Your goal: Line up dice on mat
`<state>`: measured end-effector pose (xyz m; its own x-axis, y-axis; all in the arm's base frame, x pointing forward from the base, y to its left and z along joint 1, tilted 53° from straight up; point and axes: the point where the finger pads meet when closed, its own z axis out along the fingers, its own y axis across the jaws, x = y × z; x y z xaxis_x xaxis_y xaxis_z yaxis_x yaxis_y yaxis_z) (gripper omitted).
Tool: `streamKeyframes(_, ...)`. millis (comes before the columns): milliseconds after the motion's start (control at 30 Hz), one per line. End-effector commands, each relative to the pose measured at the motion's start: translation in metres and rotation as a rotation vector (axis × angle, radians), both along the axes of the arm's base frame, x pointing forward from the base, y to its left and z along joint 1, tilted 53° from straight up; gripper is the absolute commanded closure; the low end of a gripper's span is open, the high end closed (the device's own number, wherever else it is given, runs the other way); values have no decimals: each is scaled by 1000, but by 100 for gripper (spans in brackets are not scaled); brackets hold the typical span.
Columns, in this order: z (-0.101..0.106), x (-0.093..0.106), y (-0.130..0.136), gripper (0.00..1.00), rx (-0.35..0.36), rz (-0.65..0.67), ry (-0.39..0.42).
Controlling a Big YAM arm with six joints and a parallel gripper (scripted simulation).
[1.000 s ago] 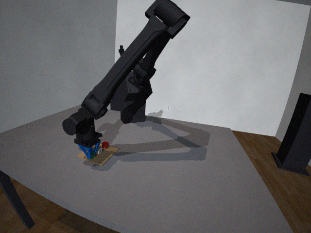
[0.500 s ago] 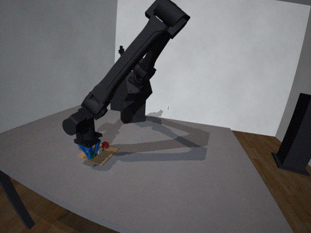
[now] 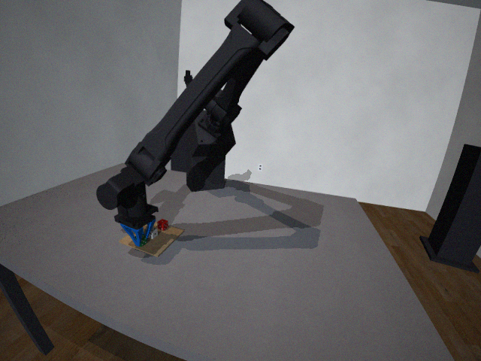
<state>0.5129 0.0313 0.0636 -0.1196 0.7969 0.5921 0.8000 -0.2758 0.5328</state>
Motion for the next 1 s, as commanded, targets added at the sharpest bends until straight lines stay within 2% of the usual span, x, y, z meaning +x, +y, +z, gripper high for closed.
streamKeyframes(0,-6,1,1,76,2,-6,8)
streamKeyframes(133,-6,1,1,72,1,-6,8)
streamKeyframes(167,-6,1,1,68,1,-6,8)
streamKeyframes(233,-6,1,1,68,1,-5,8)
streamKeyframes(267,-6,1,1,64,1,-5,8)
streamKeyframes(400,-6,1,1,64,1,-5,8)
streamKeyframes(433,-6,1,1,61,1,-5,8)
streamKeyframes(800,-7,-1,-2,61,1,-9,14)
streamKeyframes(900,-2,-3,-7,61,-2,-13,10)
streamKeyframes(967,9,-5,-14,61,-7,-18,-10)
